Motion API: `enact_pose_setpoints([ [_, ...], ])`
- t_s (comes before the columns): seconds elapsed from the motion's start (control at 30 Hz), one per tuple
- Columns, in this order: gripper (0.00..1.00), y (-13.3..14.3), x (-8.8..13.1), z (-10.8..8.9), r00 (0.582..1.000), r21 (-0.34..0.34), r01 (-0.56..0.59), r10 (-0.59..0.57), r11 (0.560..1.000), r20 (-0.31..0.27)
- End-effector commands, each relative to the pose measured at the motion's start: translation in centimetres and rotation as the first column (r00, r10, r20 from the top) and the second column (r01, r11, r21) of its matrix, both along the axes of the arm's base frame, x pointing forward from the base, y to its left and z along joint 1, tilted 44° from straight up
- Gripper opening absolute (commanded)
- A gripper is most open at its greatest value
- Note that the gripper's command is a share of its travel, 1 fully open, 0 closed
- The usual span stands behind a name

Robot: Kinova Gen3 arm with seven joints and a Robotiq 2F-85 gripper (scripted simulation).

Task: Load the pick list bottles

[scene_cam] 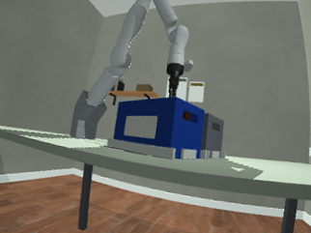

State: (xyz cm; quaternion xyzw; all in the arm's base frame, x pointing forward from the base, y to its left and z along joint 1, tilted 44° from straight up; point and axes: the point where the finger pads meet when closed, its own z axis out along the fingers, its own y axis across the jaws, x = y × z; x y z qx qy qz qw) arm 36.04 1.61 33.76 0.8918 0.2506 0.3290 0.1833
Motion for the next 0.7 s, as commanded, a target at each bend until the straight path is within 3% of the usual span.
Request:
enact_pose_setpoints([
  [0.0,0.67,-1.1,0.4,0.6,1.0,0.006,-0.008,0.008,1.0,-0.009],
  [0.67,0.67,-8.9,2.7,4.4,1.0,0.006,-0.008,0.008,1.0,-0.009],
])
